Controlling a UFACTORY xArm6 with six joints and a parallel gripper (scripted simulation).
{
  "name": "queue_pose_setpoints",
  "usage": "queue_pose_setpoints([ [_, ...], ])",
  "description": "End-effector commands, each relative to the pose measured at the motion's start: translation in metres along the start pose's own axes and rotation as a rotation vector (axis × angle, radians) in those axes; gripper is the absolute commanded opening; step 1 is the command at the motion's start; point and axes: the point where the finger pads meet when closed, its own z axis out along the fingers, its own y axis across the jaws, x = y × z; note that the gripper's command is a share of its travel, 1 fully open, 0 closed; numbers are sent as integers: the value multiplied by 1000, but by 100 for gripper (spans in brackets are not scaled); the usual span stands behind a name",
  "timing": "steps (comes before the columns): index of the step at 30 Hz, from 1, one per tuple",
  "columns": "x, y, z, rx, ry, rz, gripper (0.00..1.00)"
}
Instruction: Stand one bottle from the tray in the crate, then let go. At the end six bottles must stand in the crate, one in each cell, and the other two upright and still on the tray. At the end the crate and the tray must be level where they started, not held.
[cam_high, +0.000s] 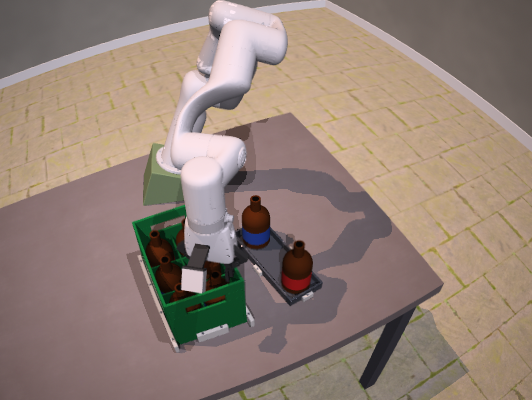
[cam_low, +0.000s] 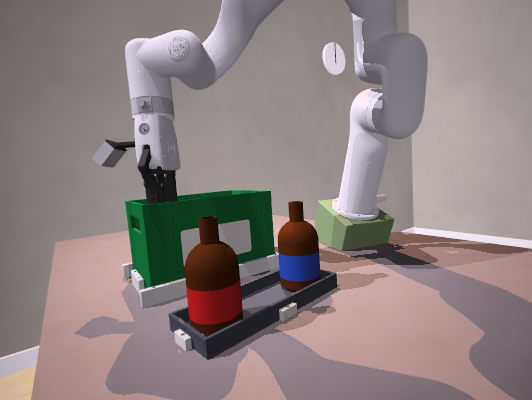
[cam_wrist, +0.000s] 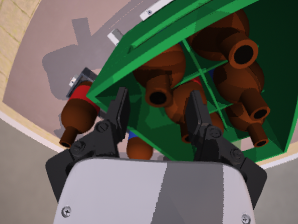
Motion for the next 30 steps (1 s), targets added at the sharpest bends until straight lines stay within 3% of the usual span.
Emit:
queue_pose_setpoints([
  [1,1,-1,-13,1,5,-1,65],
  [19,1,-1,-50,1,5,-1,65],
  [30,1,-1,-60,1,5,-1,65],
])
